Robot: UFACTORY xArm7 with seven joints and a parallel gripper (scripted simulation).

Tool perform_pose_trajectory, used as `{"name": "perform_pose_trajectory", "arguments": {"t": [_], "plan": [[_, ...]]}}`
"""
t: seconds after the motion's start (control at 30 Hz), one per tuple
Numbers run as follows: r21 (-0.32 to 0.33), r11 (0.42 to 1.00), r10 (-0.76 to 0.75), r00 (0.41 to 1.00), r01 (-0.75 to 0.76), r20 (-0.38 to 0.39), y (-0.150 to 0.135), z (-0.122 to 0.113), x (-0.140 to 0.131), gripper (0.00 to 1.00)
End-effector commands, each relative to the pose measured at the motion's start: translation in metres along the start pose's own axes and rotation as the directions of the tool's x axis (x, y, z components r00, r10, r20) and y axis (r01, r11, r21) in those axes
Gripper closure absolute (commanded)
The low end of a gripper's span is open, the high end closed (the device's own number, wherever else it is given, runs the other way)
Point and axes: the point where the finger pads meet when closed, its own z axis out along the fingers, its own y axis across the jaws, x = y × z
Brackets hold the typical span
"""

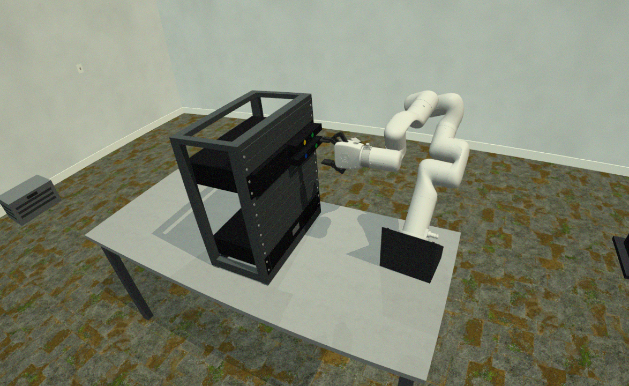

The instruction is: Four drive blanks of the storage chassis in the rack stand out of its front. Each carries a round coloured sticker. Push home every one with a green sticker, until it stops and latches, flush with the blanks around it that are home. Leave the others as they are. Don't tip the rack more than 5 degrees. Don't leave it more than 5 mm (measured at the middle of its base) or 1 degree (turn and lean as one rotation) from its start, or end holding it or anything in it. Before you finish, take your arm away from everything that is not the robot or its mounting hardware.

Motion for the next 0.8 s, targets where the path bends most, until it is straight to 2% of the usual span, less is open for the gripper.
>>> {"name": "perform_pose_trajectory", "arguments": {"t": [0.0,0.2,0.77], "plan": [[0.004,1.000,0.003,1.000,-0.003,-0.001,-0.0023,0.0135,-0.0050,0.00],[0.004,1.000,0.003,1.000,-0.003,-0.001,-0.0023,0.0215,-0.0072,0.00],[0.004,1.000,0.003,1.000,-0.003,-0.001,-0.0023,0.0219,-0.0073,0.00]]}}
